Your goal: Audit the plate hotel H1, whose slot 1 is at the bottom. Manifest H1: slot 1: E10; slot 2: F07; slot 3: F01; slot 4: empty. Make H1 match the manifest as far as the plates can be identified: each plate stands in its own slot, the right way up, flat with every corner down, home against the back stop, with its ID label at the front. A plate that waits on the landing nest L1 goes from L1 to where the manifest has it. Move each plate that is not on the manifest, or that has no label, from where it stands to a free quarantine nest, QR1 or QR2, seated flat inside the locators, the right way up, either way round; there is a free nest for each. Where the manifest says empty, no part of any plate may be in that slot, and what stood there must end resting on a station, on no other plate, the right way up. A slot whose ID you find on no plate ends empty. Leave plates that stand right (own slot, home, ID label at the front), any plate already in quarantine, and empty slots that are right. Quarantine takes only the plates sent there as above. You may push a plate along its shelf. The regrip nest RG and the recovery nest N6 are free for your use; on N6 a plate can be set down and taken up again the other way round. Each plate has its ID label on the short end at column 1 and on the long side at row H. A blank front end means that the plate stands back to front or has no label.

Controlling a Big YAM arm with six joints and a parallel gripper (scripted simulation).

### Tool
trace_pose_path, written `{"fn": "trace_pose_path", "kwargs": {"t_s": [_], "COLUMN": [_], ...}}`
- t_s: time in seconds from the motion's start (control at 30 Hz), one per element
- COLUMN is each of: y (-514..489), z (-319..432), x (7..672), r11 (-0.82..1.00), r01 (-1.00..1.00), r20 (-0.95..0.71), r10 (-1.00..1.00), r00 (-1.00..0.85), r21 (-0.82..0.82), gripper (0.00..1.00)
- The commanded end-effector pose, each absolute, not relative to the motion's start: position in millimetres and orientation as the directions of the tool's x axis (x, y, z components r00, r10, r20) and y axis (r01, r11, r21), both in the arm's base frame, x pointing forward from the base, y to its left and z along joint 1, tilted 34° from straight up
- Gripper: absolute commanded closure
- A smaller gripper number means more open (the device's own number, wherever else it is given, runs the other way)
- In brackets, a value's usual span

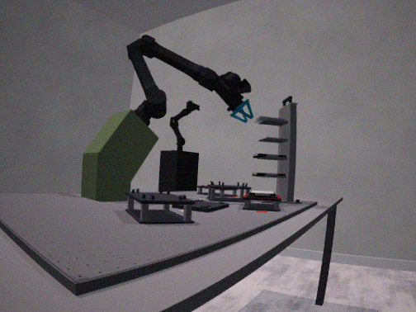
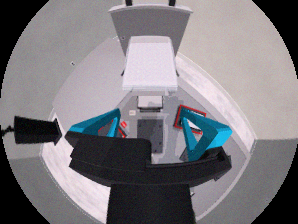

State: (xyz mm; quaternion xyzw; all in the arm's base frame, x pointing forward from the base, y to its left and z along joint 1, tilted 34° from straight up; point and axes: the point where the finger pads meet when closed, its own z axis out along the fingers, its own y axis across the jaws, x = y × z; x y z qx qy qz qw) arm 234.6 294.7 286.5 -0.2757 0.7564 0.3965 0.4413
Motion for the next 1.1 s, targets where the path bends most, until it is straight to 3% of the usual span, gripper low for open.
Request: {"fn": "trace_pose_path", "kwargs": {"t_s": [0.0, 1.07], "y": [305, 330], "z": [331, 346], "x": [243, 269], "r11": [0.513, 0.513], "r01": [-0.784, -0.783], "r20": [-0.911, -0.911], "r10": [-0.006, -0.006], "r00": [-0.412, -0.413], "r21": [0.351, 0.351], "gripper": [0.00, 0.00]}}
